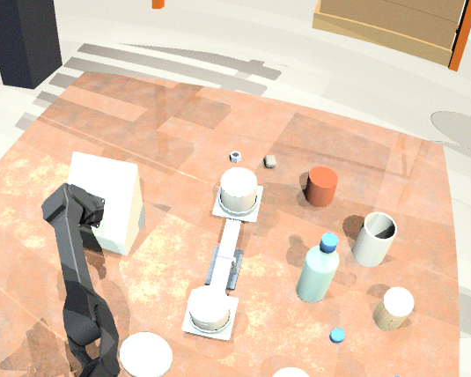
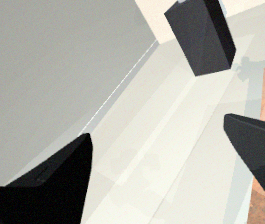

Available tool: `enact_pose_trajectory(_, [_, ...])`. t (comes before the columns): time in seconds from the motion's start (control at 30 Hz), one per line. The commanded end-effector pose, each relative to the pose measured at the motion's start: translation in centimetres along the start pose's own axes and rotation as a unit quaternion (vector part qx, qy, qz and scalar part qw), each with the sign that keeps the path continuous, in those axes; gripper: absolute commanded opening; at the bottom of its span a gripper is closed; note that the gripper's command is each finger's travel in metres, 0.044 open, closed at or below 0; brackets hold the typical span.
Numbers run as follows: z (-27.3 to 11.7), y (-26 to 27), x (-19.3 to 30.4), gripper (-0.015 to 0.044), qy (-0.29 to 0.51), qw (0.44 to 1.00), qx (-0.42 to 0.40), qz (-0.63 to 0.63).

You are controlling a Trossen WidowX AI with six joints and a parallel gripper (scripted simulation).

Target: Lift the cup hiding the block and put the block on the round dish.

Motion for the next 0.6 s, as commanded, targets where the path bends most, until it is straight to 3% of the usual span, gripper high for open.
enact_pose_trajectory(0.0, [0.1, 0.0, -0.1, 0.0426, -0.002, 1.0, 0.0, 0.001])
enact_pose_trajectory(0.57, [4.6, -5.2, -13.2, 0.044, -0.236, 0.968, 0.057, 0.066])
Point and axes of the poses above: the point midway between the two fingers, 35 mm back from their tips, its own z axis out along the fingers, its own y axis across the jaws, x = y × z, the point moved 8 cm from there along -z, back along the fingers, and after that the axes turned 1 degree about -z, right-handed, at the moved point
